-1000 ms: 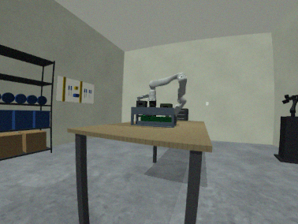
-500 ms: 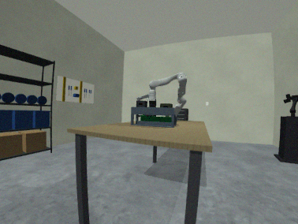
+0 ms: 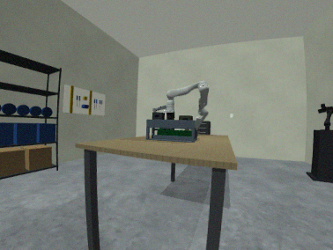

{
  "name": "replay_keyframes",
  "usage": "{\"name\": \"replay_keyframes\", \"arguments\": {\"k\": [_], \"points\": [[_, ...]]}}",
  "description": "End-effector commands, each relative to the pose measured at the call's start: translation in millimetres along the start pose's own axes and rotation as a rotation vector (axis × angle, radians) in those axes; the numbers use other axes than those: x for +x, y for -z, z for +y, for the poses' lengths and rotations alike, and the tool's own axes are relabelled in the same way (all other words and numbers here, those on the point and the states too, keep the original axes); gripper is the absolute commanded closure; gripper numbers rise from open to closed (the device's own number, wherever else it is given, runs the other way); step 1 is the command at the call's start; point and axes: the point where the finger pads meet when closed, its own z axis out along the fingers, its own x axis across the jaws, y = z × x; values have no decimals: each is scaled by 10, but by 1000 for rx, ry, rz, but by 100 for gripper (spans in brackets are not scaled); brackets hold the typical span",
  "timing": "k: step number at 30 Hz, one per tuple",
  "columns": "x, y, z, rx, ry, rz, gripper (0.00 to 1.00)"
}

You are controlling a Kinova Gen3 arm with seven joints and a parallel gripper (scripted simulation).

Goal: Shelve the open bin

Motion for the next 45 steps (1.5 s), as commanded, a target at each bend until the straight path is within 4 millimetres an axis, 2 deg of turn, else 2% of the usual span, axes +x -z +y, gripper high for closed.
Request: {"name": "replay_keyframes", "arguments": {"k": [1, 45], "points": [[7, -1, -5, 3, 6, 3, 100], [18, 9, -35, 8, 7, 5, 100]]}}
